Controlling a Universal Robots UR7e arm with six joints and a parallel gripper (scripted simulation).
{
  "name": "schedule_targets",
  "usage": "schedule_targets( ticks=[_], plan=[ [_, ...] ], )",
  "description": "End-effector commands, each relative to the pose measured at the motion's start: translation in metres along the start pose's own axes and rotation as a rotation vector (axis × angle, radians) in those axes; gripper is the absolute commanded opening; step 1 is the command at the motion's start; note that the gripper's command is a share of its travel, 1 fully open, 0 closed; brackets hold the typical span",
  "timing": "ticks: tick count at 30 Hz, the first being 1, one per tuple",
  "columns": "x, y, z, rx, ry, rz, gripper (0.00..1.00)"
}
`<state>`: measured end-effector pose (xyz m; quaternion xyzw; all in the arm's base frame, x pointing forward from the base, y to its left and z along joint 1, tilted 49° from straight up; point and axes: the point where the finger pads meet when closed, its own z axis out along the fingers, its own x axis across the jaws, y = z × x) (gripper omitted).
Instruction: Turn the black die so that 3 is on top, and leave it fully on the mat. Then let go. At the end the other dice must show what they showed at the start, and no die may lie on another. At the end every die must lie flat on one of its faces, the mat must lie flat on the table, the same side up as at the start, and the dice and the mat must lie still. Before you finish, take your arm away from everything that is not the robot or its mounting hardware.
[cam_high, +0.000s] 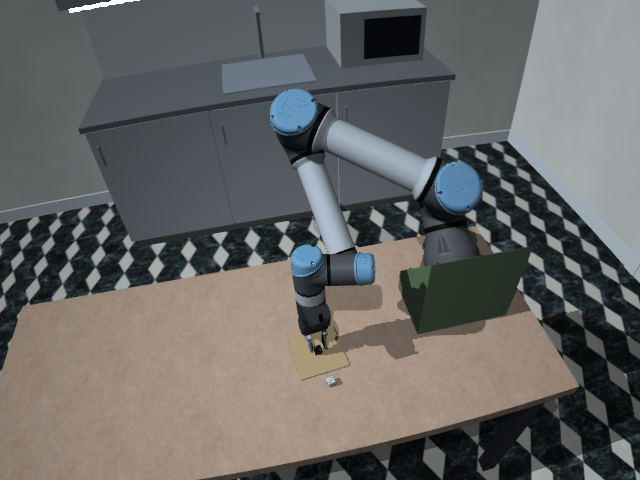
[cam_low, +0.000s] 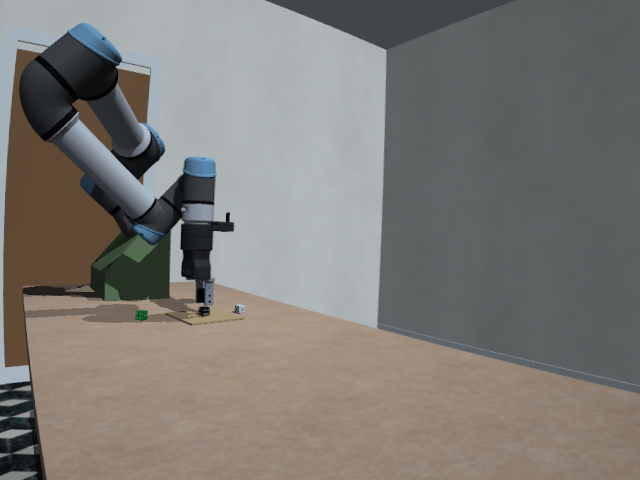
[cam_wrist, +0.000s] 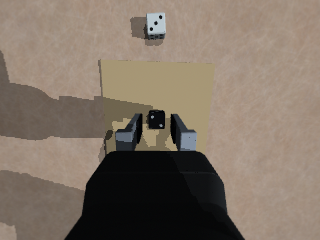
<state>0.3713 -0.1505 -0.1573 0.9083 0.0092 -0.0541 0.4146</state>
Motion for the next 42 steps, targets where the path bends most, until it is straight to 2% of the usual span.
schedule_targets(
  ticks=[1,15,28,39,42],
  plan=[
    [0.000,0.000,0.000,0.000,0.001,0.000,0.70],
    [0.000,0.000,-0.002,0.000,0.001,0.000,0.70],
    [0.000,0.000,-0.045,0.000,0.001,0.000,0.70],
    [0.000,0.000,-0.052,-0.002,0.001,0.000,0.70],
    [0.000,0.000,-0.051,-0.020,-0.002,0.000,0.70]
  ],
)
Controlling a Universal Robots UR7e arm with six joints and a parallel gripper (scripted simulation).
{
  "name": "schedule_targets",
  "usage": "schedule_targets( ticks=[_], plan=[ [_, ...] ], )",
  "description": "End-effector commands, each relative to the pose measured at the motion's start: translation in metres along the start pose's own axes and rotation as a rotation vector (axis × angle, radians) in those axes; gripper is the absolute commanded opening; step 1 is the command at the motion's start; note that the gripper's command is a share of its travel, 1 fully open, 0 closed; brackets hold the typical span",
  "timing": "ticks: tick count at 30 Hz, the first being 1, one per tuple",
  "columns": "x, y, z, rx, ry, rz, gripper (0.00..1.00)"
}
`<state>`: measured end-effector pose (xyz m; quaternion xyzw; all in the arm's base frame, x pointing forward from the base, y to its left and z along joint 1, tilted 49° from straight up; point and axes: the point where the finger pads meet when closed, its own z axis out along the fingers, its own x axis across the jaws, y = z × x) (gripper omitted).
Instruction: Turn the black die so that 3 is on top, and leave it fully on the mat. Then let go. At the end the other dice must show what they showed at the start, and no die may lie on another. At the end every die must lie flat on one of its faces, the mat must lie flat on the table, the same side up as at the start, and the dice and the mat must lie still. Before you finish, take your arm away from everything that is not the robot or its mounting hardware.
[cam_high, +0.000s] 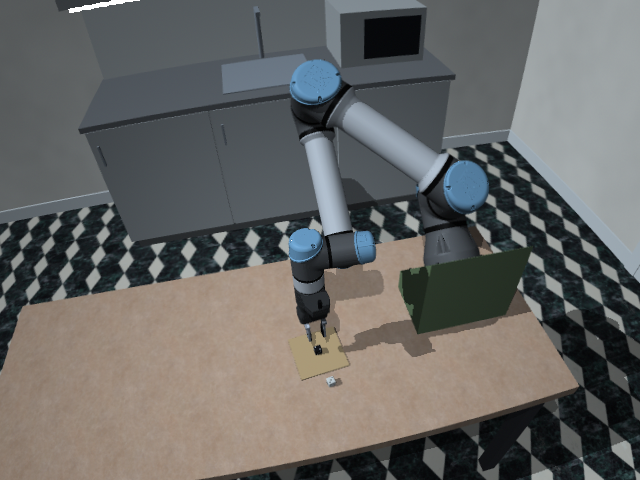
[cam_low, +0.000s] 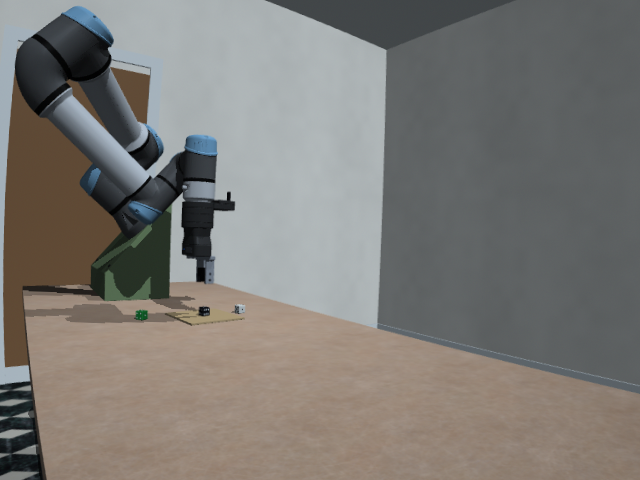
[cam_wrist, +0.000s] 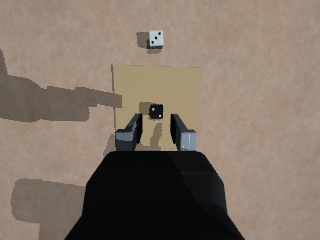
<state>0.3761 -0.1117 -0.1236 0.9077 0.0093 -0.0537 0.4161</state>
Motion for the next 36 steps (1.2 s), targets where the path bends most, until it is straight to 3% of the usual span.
schedule_targets(
  ticks=[1,5,15,27,36],
  plan=[
    [-0.0005,-0.0008,0.0005,-0.029,-0.005,0.000,0.70],
    [-0.0010,-0.0014,0.0012,-0.062,-0.009,0.000,0.70],
    [-0.0001,-0.0044,0.0004,-0.247,-0.002,0.000,0.70],
    [-0.0005,-0.0048,0.0006,-0.270,-0.004,0.001,0.70],
    [-0.0037,-0.0062,0.0030,-0.366,-0.022,0.006,0.70]
  ],
)
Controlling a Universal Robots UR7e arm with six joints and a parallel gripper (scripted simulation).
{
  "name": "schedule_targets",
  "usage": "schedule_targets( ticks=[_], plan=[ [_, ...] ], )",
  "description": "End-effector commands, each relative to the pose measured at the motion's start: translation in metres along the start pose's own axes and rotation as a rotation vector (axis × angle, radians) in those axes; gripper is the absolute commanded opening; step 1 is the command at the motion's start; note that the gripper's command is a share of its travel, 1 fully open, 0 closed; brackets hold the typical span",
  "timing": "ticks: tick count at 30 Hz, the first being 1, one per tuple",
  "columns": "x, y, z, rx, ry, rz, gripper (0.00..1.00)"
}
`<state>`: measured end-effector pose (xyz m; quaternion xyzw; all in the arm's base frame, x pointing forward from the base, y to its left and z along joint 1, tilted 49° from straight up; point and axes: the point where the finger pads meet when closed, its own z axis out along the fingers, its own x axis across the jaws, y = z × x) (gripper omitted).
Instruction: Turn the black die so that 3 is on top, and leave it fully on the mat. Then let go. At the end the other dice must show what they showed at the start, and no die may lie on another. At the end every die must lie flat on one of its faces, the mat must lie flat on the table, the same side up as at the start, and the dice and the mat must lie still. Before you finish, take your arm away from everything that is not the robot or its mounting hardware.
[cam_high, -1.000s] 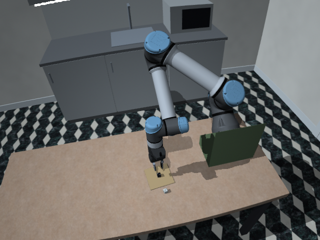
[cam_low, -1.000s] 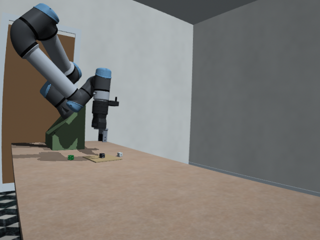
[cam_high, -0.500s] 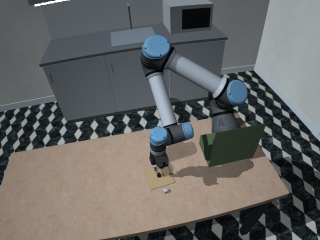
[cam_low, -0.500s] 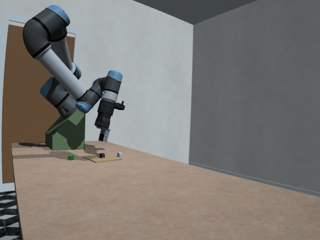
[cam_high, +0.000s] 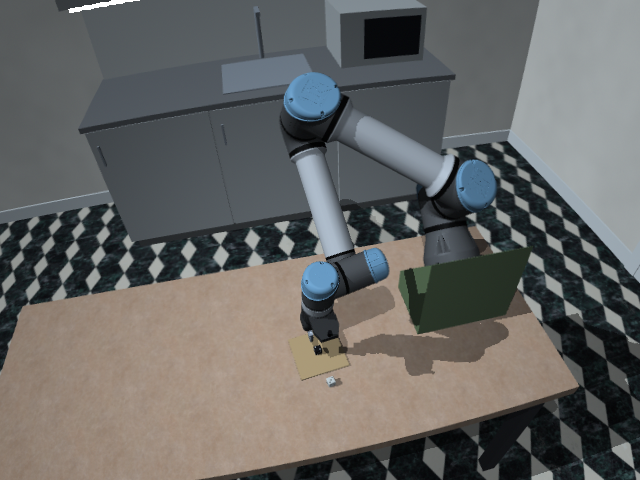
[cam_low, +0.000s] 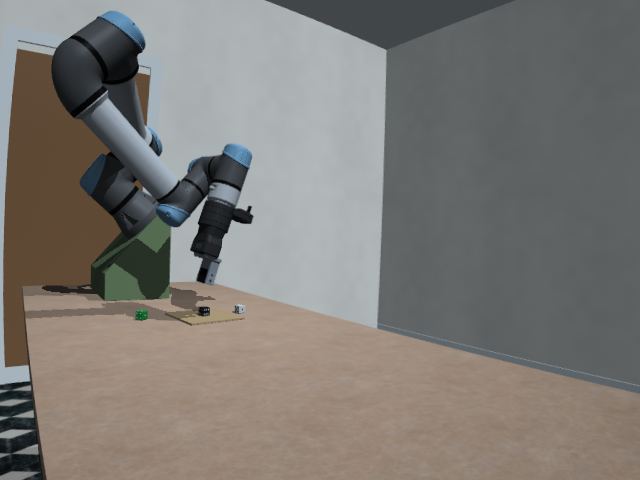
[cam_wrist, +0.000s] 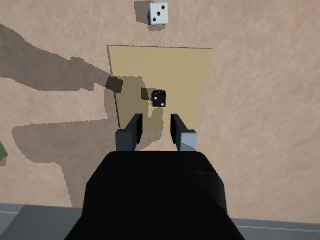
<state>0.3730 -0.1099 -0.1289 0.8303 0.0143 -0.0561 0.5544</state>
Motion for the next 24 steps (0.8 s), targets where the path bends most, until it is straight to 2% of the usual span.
schedule_targets(
  ticks=[1,3,13,24],
  plan=[
    [-0.0012,-0.0012,0.0004,-0.064,-0.012,0.002,0.70],
    [-0.0012,-0.0012,0.0004,-0.064,-0.012,0.002,0.70],
    [0.0017,-0.0028,-0.0011,-0.186,0.006,0.001,0.70],
    [0.0027,-0.0031,-0.0016,-0.203,0.012,0.000,0.70]
  ],
)
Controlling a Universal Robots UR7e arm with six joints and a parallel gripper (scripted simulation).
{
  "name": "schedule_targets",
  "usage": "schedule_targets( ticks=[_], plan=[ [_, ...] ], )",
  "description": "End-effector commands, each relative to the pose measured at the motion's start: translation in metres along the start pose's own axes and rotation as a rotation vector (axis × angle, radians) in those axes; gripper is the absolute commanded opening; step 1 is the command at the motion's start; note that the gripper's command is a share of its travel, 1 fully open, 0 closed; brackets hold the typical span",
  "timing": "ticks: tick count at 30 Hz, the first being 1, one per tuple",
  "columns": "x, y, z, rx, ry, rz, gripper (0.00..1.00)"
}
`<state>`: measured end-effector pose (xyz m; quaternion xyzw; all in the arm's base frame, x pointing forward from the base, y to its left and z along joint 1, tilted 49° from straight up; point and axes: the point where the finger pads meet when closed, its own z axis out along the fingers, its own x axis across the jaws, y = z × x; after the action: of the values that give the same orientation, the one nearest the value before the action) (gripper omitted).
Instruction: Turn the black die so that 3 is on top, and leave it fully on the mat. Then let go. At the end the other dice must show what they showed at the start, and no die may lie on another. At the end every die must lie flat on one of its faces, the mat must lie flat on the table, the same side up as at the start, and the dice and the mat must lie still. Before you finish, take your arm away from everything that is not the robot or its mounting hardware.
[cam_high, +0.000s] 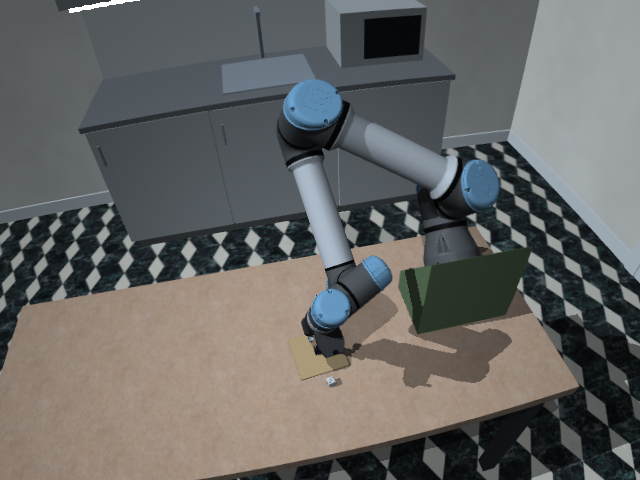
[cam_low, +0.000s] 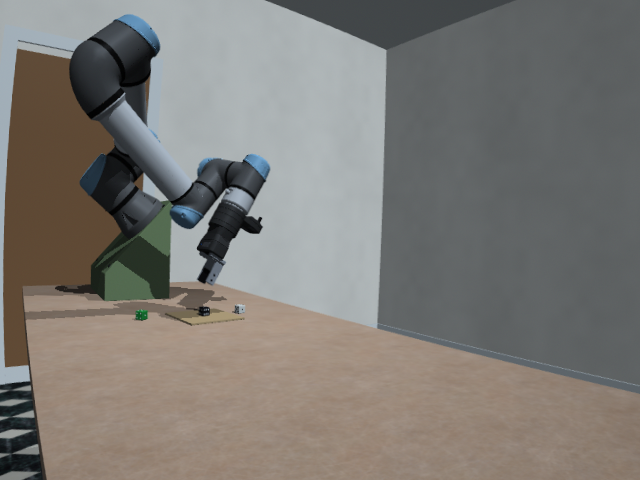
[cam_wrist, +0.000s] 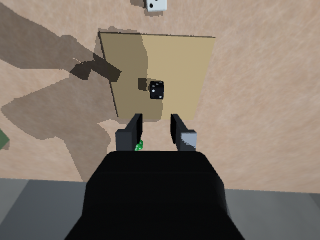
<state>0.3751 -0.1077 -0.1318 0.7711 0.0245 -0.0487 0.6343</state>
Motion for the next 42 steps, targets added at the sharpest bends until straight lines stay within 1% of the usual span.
schedule_targets(
  ticks=[1,21,42],
  plan=[
    [0.000,0.000,0.000,-0.003,-0.003,0.002,0.70],
    [0.000,-0.002,0.000,-0.007,-0.008,0.002,0.70],
    [0.001,-0.011,0.002,-0.026,-0.026,0.003,0.70]
  ],
)
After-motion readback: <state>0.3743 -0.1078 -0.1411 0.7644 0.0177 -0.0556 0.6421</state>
